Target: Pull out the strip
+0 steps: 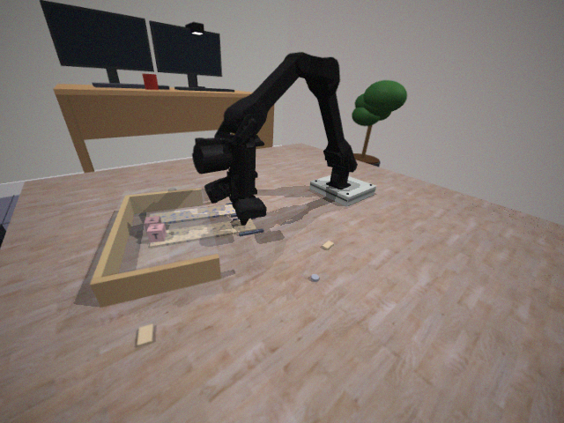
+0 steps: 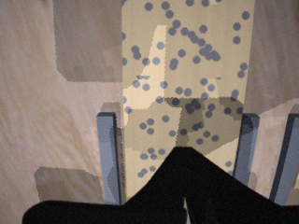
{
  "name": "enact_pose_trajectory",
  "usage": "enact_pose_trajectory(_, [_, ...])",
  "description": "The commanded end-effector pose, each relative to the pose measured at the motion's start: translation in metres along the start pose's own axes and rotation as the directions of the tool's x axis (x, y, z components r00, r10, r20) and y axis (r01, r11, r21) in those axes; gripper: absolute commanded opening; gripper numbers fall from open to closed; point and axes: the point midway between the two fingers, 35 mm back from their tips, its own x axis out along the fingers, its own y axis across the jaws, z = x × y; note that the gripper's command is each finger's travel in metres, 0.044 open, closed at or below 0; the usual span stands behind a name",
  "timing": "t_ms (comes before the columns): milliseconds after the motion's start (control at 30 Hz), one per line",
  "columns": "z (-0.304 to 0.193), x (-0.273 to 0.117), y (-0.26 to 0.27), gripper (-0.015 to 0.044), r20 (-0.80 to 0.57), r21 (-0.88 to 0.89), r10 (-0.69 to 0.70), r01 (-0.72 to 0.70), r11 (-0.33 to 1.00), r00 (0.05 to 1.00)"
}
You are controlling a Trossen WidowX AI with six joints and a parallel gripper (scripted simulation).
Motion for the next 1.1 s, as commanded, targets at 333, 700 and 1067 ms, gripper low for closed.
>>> enact_pose_trajectory(333, [-0.027,0.004,0.000,0.0000,-0.015,0.000,-0.002,0.002,1.000,1.000])
enact_pose_trajectory(700, [-0.043,0.004,0.000,0.0000,-0.017,0.000,-0.002,0.002,1.000,1.000])
enact_pose_trajectory(1067, [-0.060,0.005,-0.001,0.0000,-0.018,0.000,-0.002,0.002,1.000,1.000])
